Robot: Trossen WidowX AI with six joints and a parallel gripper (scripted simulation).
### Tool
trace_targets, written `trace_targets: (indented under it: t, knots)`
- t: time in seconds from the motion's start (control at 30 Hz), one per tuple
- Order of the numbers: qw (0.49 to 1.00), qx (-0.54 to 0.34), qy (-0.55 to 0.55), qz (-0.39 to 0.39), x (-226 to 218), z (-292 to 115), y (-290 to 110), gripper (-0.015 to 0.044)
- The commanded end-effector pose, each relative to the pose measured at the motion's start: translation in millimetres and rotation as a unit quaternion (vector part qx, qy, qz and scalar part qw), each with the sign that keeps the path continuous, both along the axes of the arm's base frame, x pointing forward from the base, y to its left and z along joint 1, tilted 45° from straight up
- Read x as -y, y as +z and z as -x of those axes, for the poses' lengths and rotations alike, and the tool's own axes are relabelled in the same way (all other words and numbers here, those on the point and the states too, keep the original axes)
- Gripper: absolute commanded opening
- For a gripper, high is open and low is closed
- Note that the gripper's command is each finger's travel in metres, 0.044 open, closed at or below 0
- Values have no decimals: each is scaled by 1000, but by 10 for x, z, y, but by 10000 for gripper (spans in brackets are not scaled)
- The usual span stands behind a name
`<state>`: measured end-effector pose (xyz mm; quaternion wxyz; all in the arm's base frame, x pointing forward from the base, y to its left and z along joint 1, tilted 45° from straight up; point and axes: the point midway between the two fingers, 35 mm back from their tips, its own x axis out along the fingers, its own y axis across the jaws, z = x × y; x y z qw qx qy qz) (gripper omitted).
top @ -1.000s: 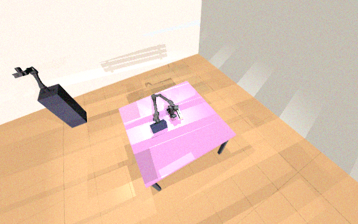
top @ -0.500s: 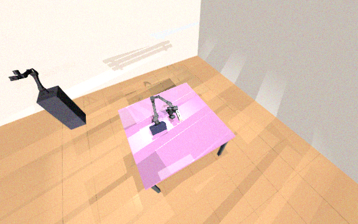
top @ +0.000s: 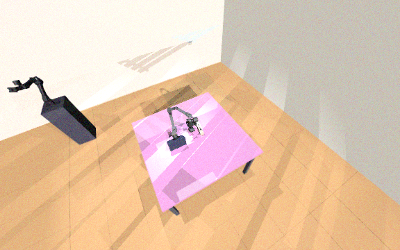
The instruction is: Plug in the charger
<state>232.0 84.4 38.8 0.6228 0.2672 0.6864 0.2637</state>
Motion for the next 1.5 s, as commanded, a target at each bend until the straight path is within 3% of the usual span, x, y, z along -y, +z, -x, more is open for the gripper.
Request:
trace_targets:
  t: [0.0,1.47]
  knots:
    - [1000,-6,-8,-3,-42,-17,20,0]
    - [1000,-20,-21,-7,-129,-502,32,0]
